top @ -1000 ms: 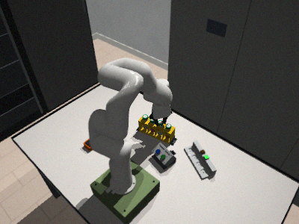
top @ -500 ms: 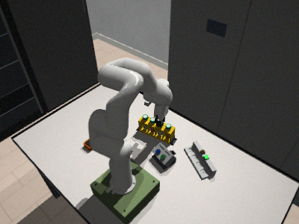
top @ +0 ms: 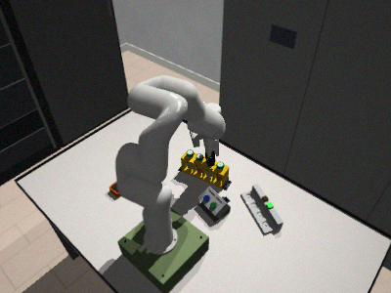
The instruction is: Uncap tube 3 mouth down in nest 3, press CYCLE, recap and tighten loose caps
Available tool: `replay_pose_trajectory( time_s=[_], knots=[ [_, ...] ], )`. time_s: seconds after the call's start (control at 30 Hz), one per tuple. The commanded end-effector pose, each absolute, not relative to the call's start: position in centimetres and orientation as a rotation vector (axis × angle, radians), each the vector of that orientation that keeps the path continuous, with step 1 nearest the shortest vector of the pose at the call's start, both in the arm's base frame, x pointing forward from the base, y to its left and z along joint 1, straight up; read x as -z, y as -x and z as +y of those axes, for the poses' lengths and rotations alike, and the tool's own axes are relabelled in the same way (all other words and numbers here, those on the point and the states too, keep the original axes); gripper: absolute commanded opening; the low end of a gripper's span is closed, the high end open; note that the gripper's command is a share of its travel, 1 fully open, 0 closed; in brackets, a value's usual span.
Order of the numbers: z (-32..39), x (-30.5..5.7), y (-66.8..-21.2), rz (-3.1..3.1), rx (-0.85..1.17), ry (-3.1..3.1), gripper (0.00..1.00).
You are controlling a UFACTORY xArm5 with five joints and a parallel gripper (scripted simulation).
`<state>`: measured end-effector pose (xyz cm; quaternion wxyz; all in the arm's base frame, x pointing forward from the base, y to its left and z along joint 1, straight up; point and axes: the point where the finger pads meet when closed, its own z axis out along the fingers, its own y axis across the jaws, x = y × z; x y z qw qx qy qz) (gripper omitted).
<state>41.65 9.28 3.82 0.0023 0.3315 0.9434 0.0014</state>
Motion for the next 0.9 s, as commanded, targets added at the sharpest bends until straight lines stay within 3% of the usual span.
replay_pose_trajectory(
  time_s=[0.0,0.13,0.17,0.57,0.87],
  knots=[
    [9.30,-3.92,-41.76,2.985,-0.002,-0.949,0.46],
    [9.30,-3.92,-41.76,2.985,-0.002,-0.949,0.46],
    [9.30,-3.92,-41.76,2.985,-0.002,-0.949,0.00],
    [9.30,-3.92,-41.76,2.985,-0.002,-0.949,0.00],
    [9.30,-3.89,-41.76,2.774,-0.005,-1.455,0.00]
  ],
)
